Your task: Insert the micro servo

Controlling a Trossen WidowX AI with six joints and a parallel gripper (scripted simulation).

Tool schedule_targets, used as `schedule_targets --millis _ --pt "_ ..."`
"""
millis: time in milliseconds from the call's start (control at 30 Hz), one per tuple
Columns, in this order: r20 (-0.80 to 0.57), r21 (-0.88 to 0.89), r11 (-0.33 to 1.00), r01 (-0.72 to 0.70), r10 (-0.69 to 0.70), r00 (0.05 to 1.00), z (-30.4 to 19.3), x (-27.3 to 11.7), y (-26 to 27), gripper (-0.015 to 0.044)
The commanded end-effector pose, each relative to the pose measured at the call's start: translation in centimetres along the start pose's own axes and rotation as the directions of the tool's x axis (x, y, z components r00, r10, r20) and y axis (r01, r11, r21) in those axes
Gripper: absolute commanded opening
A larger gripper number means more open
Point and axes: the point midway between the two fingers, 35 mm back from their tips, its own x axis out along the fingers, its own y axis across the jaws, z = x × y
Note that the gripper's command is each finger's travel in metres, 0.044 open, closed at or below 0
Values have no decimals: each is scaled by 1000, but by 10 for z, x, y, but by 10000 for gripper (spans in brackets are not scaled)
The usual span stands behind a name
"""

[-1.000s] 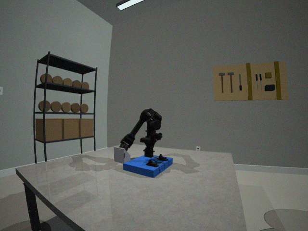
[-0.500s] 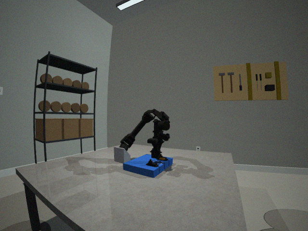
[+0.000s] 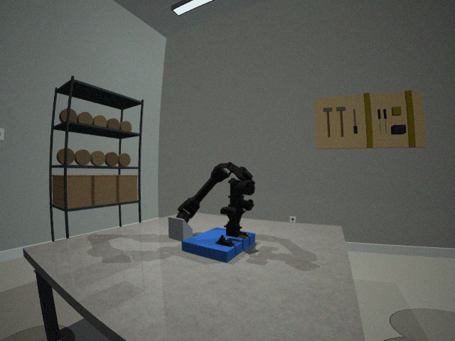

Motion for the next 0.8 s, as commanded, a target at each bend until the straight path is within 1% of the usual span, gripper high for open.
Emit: schedule_targets --millis 0,767 --pt "-1 5 1000 -4 4 1000 0 6 0 0" --pt "-1 5 1000 -4 4 1000 0 19 0 0"
